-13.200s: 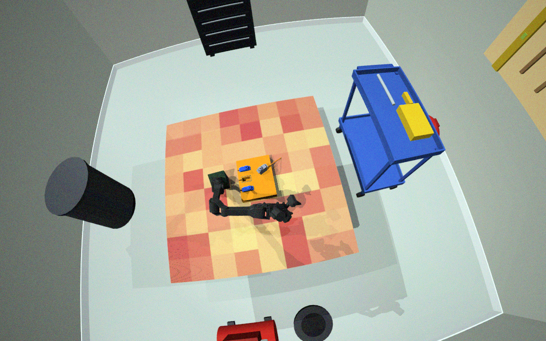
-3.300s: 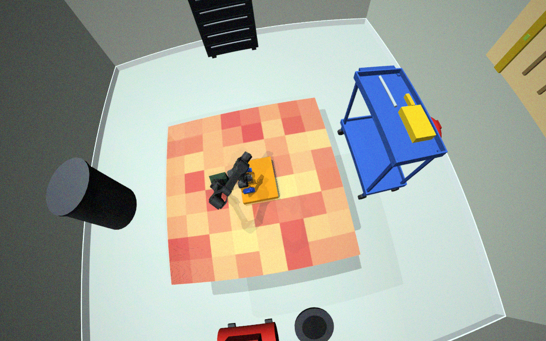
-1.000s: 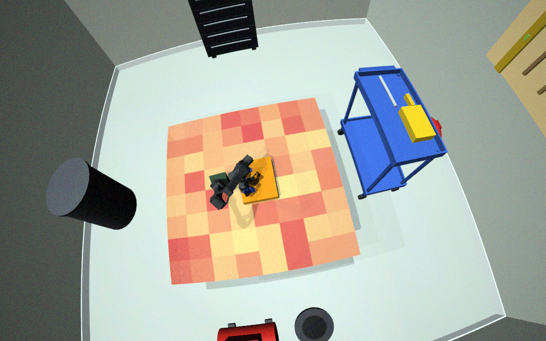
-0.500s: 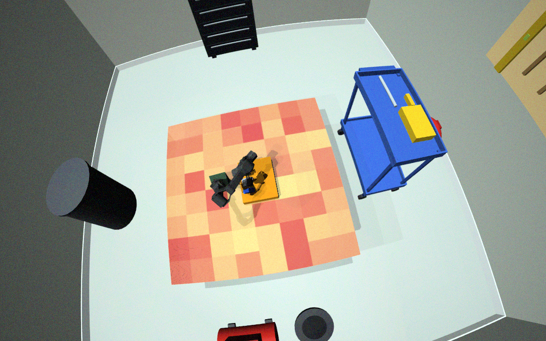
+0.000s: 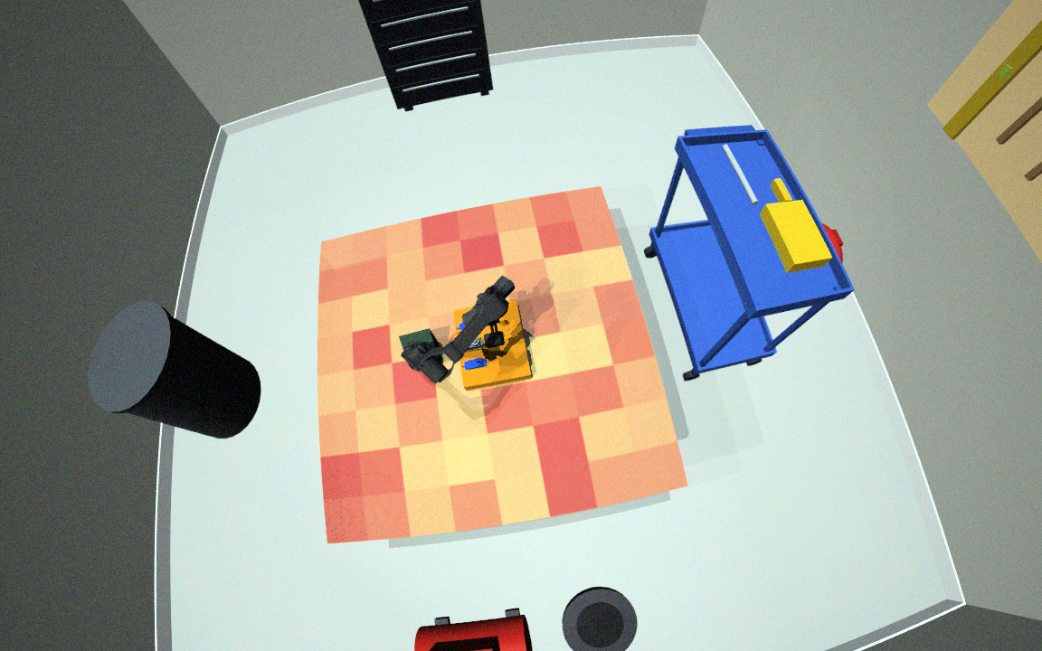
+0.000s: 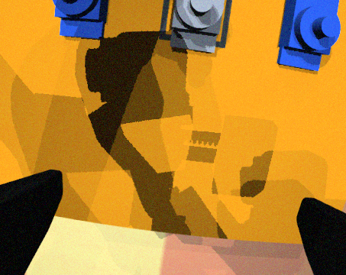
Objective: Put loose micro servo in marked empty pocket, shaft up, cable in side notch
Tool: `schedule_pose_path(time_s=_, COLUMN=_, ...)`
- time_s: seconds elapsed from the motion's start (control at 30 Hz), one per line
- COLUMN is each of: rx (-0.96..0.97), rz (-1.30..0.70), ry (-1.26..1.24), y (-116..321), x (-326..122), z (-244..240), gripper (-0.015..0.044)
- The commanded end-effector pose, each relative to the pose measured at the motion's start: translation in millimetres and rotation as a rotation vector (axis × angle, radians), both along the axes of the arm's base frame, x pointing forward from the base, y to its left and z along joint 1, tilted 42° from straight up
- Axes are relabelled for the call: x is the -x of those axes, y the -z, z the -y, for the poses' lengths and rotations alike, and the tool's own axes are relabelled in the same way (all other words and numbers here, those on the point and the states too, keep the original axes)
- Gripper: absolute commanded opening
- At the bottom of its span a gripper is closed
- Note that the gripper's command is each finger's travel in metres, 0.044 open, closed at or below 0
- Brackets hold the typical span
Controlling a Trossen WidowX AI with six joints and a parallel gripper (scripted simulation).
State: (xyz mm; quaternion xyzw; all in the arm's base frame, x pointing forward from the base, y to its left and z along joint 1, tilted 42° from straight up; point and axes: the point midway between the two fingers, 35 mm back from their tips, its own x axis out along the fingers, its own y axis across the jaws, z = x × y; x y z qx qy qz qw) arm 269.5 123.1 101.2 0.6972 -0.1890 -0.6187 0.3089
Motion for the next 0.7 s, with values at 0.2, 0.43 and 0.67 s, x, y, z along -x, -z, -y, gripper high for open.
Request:
schedule_pose_path(time_s=0.2, rx=0.025, rz=-0.049, ry=-0.072, y=-23.1, x=9.3, z=-23.4, gripper=0.044)
schedule_pose_path(time_s=0.43, rx=0.025, rz=-0.049, ry=-0.072, y=-23.1, x=9.3, z=-23.4, gripper=0.044)
schedule_pose_path(time_s=0.67, rx=0.025, rz=-0.049, ry=-0.072, y=-23.1, x=9.3, z=-23.4, gripper=0.044)
